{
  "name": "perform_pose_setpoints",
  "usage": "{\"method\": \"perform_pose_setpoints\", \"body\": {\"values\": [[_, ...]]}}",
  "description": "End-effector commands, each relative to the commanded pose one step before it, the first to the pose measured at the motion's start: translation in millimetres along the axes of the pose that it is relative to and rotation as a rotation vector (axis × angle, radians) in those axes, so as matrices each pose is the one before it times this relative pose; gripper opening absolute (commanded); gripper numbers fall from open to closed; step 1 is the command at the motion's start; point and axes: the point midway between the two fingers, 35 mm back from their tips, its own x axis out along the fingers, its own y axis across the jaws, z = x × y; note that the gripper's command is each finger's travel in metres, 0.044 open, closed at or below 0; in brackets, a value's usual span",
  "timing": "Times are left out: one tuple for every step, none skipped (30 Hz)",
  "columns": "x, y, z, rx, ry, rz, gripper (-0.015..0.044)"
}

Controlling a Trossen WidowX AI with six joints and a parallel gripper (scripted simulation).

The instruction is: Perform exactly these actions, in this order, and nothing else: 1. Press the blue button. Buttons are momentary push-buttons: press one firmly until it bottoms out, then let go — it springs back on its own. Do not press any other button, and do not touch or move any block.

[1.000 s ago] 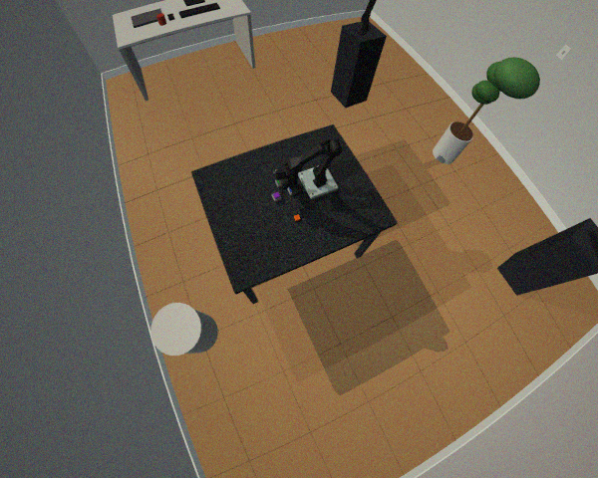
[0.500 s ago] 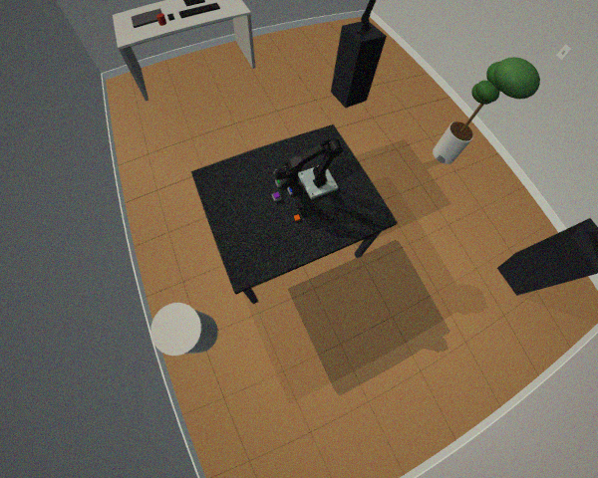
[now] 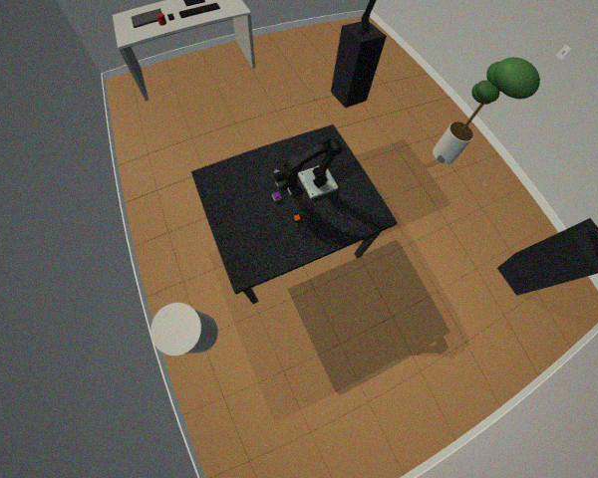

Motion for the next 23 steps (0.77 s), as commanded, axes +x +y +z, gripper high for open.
{"method": "perform_pose_setpoints", "body": {"values": [[-14.78,36.81,22.72,-0.023,-0.01643,0.01945,0.0283],[-3.01,9.84,4.81,-0.0011,-0.00019,0.00224,0.0309],[-2.92,9.46,4.28,0.0021,0.00143,0.00074,0.0335],[-2.84,9.31,3.82,0.0042,0.00237,-0.00033,0.0361],[-2.76,9.62,3.39,0.0042,0.00231,-0.00041,0.0387],[-2.67,9.91,2.95,0.0042,0.00226,-0.00048,0.04],[-2.58,10.18,2.49,0.0042,0.00221,-0.00055,0.04],[-2.5,10.42,2.01,0.0042,0.00215,-0.00061,0.04],[-2.41,10.65,1.51,0.0042,0.00209,-0.00067,0.04],[-2.33,10.84,1.0,0.0042,0.00203,-0.00073,0.04],[-2.24,11.02,0.47,0.0042,0.00197,-0.00078,0.04],[-2.15,11.16,-0.07,0.0042,0.00191,-0.00083,0.04],[-2.07,11.27,-0.62,0.0042,0.00184,-0.00087,0.04],[-1.79,10.25,-1.04,0.0037,0.00161,-0.00083,0.04],[-1.41,8.43,-1.2,0.0031,0.00128,-0.0007,0.04],[-1.07,6.57,-1.15,0.0024,0.00097,-0.00056,0.04],[-0.75,4.7,-0.94,0.0017,0.00068,-0.00041,0.04],[-0.44,2.82,-0.61,0.001,0.0004,-0.00025,0.04],[-0.15,0.94,-0.21,0.0003,0.00013,-0.00008,0.04],[0.0,0.0,0.0,0.0,0.0,0.0,0.04],[0.0,0.0,0.0,0.0,0.0,0.0,0.04],[0.0,0.0,0.0,0.0,0.0,0.0,0.04],[0.0,0.0,0.0,0.0,0.0,0.0,0.04]]}}
